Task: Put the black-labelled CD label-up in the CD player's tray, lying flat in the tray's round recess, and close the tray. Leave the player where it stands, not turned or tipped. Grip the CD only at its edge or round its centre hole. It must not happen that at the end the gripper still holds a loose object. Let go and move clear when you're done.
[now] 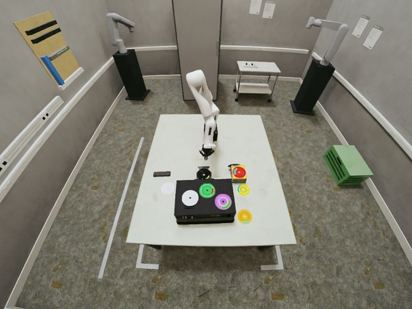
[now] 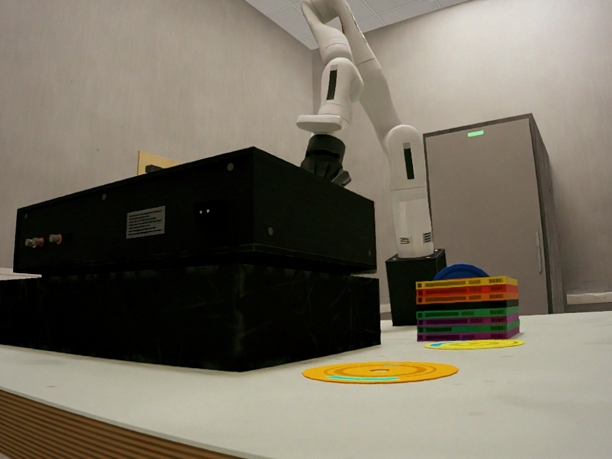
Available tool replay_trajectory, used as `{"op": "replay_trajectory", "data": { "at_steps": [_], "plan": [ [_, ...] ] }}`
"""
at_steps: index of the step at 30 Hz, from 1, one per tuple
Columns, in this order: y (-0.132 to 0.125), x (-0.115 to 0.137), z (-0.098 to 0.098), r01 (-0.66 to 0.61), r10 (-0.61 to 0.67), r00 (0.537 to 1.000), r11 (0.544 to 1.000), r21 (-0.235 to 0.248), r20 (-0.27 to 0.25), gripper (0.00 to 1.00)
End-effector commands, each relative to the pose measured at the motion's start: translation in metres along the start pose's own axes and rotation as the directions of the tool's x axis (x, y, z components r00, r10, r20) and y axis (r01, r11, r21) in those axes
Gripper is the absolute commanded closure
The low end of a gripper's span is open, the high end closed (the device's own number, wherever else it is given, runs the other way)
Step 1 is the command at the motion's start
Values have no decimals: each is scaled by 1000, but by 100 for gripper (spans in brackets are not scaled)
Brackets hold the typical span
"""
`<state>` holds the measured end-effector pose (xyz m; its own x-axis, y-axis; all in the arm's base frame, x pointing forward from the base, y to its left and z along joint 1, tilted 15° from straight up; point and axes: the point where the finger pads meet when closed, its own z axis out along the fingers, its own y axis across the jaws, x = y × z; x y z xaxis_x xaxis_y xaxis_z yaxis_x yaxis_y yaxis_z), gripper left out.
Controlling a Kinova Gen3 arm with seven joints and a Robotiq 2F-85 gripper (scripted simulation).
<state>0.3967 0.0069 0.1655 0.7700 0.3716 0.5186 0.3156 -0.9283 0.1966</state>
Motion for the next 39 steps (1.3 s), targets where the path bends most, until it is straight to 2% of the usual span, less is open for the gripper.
{"op": "replay_trajectory", "data": {
  "at_steps": [1, 39],
  "plan": [
    [4, -4, 1, -20, 20, 1000, 1000, 2, 0, 90],
    [12, -22, 6, -171, 173, 985, 982, 80, -23, 90]
  ]
}}
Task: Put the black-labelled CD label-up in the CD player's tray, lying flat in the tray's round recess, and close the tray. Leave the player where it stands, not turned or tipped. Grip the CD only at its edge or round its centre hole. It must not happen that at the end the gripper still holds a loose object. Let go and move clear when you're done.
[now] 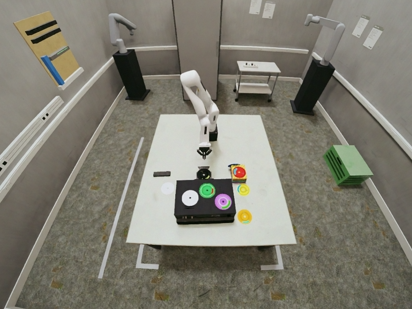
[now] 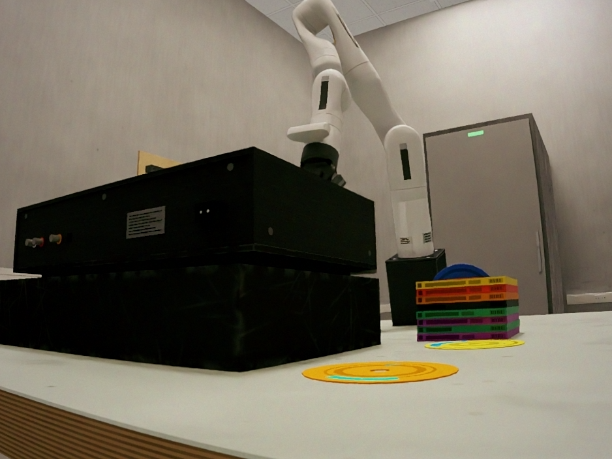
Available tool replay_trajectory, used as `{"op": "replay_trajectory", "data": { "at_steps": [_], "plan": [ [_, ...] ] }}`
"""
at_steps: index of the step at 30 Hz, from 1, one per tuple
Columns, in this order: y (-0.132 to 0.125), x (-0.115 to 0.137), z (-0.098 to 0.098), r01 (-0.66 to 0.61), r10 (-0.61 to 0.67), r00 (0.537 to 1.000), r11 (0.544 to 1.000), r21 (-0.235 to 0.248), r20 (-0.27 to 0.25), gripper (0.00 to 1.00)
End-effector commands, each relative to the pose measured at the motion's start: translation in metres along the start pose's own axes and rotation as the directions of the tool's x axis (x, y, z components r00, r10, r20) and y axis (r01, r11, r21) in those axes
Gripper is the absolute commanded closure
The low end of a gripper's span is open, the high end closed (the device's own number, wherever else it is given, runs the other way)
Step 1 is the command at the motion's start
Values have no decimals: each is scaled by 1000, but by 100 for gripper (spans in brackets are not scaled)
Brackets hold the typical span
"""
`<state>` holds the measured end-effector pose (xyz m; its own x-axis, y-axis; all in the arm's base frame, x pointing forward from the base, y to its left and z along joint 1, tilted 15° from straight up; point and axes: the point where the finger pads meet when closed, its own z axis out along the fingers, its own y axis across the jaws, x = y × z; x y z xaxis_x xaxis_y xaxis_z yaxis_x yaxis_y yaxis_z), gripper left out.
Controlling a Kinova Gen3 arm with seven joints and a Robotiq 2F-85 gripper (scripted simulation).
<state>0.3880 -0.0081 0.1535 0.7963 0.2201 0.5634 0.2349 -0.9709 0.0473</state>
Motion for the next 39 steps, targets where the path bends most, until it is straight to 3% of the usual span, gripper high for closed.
{"op": "replay_trajectory", "data": {
  "at_steps": [1, 39],
  "plan": [
    [3, -3, 1, -16, 16, 1000, 1000, 1, 1, 90],
    [7, -8, 2, -71, 71, 997, 997, 29, -10, 90]
  ]
}}
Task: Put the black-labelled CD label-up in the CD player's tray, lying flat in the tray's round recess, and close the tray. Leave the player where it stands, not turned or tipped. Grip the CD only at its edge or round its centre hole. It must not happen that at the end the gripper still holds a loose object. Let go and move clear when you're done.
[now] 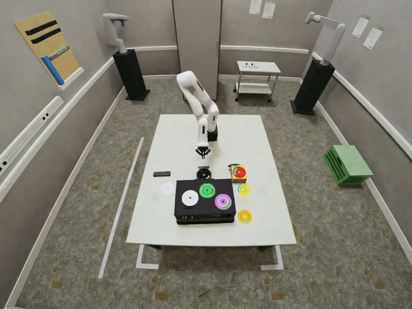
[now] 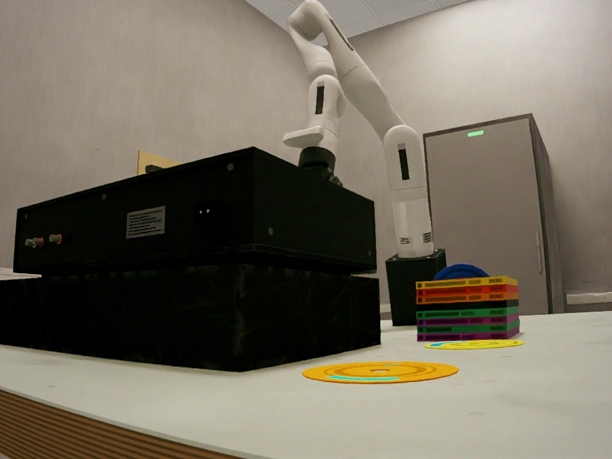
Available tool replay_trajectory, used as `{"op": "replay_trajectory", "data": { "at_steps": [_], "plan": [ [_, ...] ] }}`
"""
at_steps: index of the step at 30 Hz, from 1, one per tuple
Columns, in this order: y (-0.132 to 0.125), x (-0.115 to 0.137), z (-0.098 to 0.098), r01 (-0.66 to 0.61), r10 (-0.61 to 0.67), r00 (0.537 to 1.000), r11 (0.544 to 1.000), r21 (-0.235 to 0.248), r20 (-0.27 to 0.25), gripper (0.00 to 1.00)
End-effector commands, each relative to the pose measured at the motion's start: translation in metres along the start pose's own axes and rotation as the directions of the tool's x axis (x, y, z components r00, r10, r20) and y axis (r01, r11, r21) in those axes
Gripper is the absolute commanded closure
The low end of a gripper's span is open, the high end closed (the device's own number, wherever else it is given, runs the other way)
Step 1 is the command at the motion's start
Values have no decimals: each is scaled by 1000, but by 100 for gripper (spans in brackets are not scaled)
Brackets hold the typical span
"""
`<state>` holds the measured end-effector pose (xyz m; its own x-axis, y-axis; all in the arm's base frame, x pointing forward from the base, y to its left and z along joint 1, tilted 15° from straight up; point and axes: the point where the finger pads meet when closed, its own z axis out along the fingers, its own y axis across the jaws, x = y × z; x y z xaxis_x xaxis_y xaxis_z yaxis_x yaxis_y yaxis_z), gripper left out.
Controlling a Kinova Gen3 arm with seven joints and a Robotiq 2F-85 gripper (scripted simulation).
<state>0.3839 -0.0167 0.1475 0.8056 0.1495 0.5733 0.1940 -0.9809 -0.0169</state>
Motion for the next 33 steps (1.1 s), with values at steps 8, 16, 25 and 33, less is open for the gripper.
{"op": "replay_trajectory", "data": {
  "at_steps": [8, 16, 25, 33],
  "plan": [
    [0, -1, 2, 0, 0, 1000, 1000, 0, -1, 90],
    [0, -4, 12, 0, 0, 1000, 1000, 0, -1, 90],
    [0, -14, 39, 0, 0, 1000, 1000, -1, -1, 90],
    [0, -21, 59, 0, 0, 1000, 1000, -1, -1, 90]
  ]
}}
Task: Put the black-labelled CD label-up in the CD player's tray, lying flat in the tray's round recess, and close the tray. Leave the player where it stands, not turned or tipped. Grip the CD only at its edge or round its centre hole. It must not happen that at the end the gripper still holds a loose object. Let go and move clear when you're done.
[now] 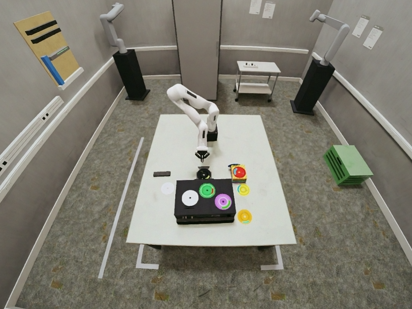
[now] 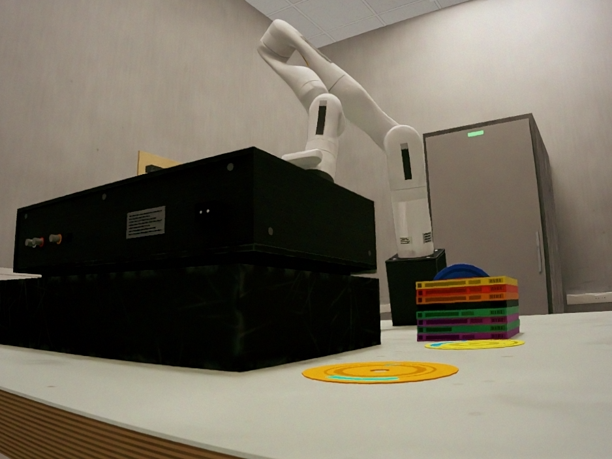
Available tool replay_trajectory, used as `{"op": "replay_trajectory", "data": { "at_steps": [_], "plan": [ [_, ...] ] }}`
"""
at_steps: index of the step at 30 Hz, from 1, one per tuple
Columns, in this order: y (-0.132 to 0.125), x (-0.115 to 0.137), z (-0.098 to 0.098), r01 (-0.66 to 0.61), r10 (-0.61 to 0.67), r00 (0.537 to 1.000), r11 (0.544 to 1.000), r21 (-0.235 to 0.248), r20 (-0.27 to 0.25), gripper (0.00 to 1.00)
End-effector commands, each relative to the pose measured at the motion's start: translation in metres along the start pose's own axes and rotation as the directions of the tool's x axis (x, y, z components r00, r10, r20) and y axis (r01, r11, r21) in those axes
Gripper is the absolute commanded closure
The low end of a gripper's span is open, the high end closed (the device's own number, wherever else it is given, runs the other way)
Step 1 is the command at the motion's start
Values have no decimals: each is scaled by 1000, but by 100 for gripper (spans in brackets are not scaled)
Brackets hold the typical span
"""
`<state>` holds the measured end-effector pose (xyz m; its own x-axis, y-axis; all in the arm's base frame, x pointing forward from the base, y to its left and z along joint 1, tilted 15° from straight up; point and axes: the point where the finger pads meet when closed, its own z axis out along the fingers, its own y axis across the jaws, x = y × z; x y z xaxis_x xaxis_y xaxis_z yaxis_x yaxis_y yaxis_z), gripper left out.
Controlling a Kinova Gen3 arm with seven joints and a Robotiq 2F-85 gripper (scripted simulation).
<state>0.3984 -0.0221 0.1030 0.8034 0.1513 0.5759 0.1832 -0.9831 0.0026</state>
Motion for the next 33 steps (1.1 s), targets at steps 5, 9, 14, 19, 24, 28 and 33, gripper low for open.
{"op": "replay_trajectory", "data": {
  "at_steps": [5, 9, 14, 19, 24, 28, 33],
  "plan": [
    [-9, -11, 26, -2, 2, 1000, 1000, 22, 3, 90],
    [-9, -13, 30, -2, 2, 1000, 1000, 22, 3, 90],
    [-9, -13, 31, -2, 2, 1000, 1000, 22, 3, 90],
    [-9, -13, 31, -2, 2, 1000, 1000, 22, 3, 90],
    [-9, -13, 31, -2, 2, 1000, 1000, 22, 3, 90],
    [-9, -13, 31, -2, 2, 1000, 1000, 22, 3, 90],
    [-9, -13, 31, -2, 2, 1000, 1000, 22, 3, 90]
  ]
}}
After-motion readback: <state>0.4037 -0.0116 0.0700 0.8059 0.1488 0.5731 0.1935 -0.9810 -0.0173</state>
